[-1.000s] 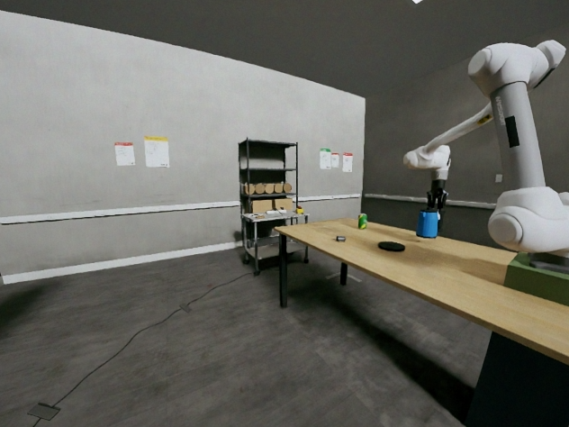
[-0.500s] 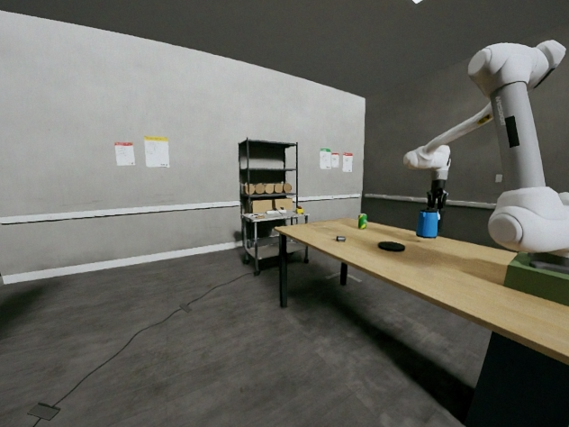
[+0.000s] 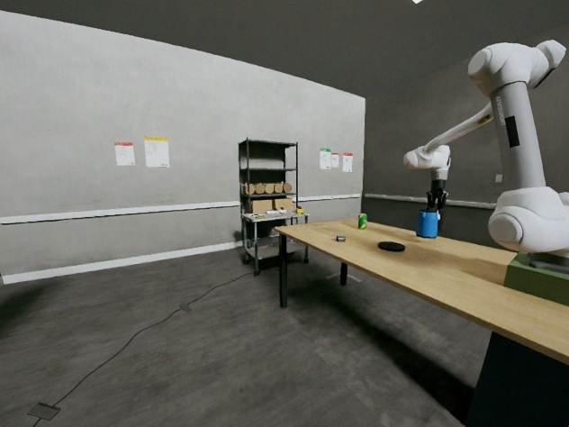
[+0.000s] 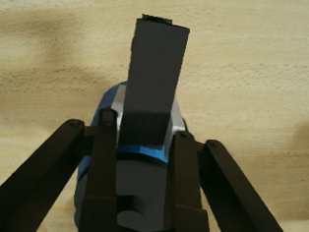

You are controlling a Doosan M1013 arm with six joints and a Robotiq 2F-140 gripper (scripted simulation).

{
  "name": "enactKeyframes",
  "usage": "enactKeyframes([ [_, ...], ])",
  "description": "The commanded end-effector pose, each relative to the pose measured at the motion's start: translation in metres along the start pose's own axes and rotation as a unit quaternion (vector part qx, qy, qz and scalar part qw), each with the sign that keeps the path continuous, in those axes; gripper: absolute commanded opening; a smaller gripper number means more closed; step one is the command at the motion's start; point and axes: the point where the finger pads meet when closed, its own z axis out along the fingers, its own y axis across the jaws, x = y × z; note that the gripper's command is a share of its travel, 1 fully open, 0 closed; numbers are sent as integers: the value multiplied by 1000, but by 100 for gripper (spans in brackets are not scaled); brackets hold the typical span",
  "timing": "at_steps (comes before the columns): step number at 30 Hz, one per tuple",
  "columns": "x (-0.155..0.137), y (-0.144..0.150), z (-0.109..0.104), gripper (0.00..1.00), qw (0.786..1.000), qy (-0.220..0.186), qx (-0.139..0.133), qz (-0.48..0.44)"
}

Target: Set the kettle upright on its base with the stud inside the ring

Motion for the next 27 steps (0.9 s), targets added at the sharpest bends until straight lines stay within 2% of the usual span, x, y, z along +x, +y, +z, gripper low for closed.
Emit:
enactKeyframes([
  [1, -1, -1, -1, 10, 1000, 0, 1, 0],
  [27, -26, -3, -1, 10, 1000, 0, 1, 0],
])
